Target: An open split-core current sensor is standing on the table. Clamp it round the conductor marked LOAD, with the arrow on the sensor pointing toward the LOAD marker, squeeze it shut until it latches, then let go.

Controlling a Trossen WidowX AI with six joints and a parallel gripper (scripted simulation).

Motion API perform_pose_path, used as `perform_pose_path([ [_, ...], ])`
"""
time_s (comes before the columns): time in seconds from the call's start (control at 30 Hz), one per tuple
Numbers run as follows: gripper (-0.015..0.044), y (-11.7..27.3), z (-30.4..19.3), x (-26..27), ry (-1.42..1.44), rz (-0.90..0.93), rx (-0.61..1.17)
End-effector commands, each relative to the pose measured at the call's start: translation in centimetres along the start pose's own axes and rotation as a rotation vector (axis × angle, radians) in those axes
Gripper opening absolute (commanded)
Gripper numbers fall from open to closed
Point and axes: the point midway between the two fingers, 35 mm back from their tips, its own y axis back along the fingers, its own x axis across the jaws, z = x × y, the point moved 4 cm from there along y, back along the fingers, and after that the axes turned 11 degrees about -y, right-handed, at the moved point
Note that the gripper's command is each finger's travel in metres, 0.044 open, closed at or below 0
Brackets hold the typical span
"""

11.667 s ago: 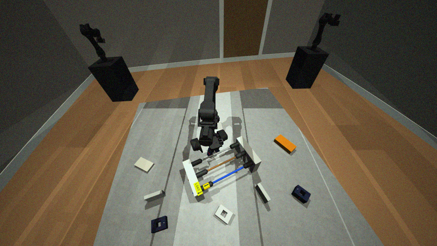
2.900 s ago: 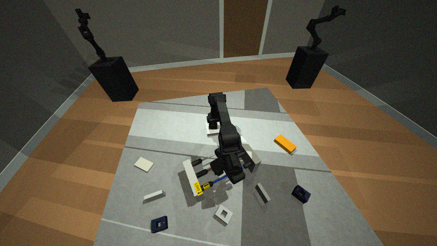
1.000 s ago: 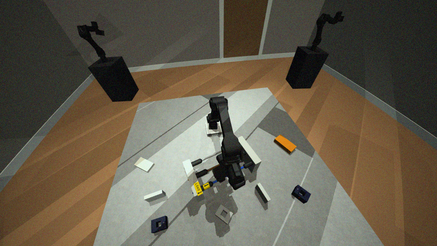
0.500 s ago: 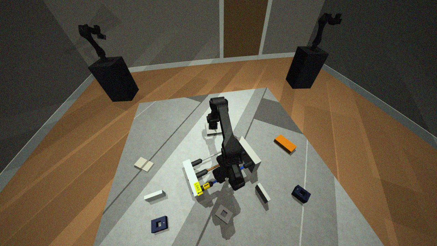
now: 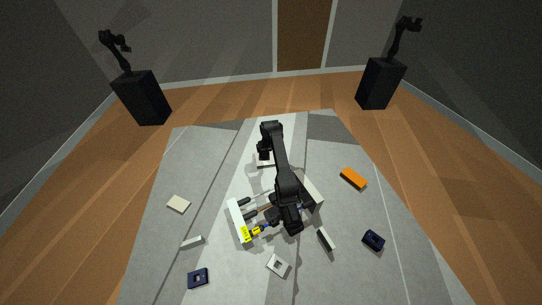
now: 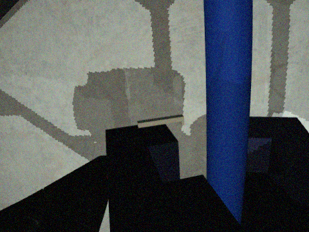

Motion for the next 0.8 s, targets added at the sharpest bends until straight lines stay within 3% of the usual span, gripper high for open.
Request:
perform_pose_path([
  [0.0,0.0287,0.08,0.0,0.04,0.0,0.003,0.0],
  [0.37,0.0,0.08,0.0,0.04,0.0,0.003,0.0],
  [0.77,0.0,0.08,0.0,0.04,0.0,0.003,0.0],
])
